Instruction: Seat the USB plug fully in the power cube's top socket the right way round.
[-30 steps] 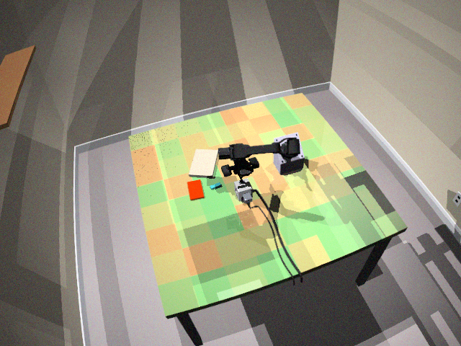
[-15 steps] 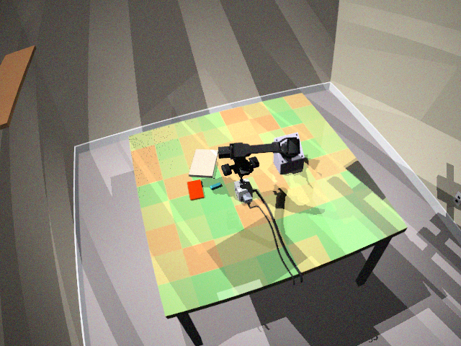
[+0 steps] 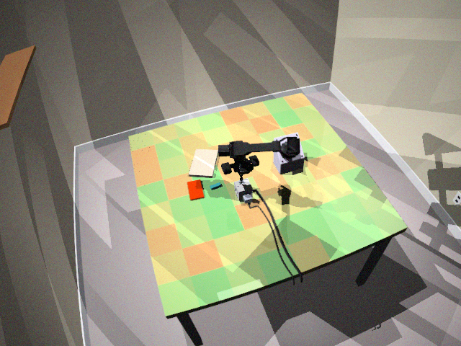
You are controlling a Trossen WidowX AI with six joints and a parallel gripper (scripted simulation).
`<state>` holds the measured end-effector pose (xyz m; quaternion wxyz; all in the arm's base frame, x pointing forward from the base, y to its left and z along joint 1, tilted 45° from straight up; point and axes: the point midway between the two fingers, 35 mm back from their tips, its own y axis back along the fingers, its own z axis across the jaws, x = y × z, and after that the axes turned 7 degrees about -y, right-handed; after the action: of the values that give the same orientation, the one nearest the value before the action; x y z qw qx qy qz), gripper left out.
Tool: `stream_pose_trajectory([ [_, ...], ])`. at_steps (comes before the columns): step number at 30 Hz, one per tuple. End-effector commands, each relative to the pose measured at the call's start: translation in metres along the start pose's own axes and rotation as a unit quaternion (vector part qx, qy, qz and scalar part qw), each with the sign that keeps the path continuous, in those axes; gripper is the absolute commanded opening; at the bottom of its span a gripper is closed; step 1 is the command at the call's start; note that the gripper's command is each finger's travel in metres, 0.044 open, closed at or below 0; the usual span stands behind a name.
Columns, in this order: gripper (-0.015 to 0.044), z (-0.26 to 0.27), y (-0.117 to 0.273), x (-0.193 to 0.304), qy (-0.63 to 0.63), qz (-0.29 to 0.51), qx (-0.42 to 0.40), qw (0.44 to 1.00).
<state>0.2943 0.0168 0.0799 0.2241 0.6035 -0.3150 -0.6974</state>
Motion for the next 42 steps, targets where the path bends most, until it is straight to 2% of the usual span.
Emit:
stream_pose_trajectory([
  [1, 0.0, -0.002, 0.004, -0.001, 0.004, 0.002, 0.002, 1.0],
  [22, 0.0, -0.001, 0.014, 0.0, -0.005, 0.001, 0.001, 1.0],
  [42, 0.0, 0.0, 0.013, 0.0, -0.252, 0.0, 0.0, 0.968],
])
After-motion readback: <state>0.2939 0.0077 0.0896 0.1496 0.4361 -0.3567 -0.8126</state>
